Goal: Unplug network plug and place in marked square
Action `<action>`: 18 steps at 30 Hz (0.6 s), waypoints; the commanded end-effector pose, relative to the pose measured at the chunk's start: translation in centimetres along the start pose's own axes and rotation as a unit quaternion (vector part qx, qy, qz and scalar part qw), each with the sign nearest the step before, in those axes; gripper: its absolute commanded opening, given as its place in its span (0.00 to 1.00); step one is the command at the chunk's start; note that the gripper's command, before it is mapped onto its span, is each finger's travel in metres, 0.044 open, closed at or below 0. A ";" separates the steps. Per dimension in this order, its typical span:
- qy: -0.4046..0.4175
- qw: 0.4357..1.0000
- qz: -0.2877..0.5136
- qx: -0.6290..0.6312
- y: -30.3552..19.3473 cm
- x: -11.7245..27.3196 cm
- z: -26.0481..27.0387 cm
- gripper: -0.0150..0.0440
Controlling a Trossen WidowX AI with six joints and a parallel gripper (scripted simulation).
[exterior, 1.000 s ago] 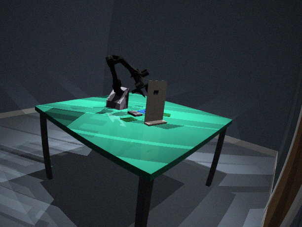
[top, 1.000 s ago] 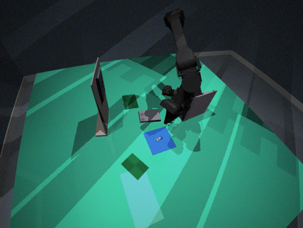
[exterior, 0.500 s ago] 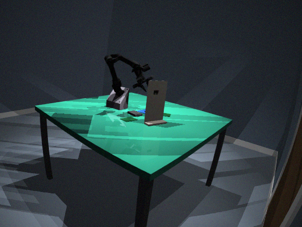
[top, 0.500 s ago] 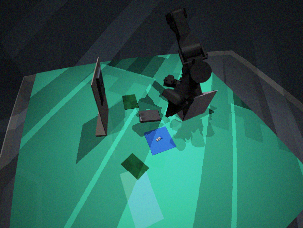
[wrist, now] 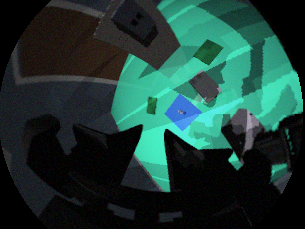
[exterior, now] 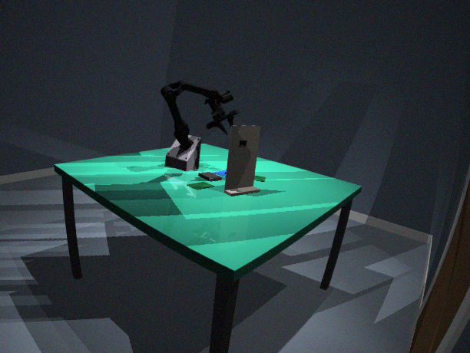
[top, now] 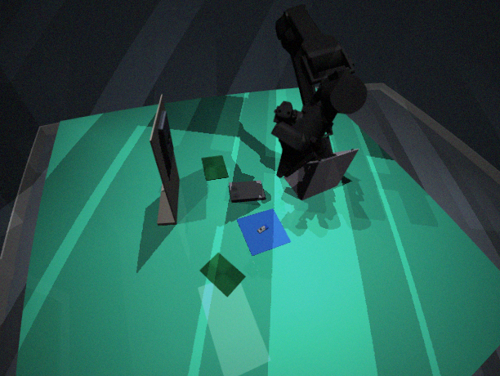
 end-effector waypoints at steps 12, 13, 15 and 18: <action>0.000 1.000 0.003 -0.004 0.0 0.5 0.1 1.00; 0.000 1.000 0.003 -0.004 0.0 0.5 0.1 1.00; 0.000 1.000 0.003 -0.004 0.0 0.5 0.1 1.00; 0.000 1.000 0.003 -0.004 0.0 0.5 0.1 1.00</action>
Point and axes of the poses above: the point midway between the two fingers, 35 mm back from their tips, its own x axis back along the fingers, its own z axis across the jaws, y = z × x, the point moved 2 cm from there along x, back along the fingers, and after that the axes turned 10 degrees about -x, right-handed, at the moved point
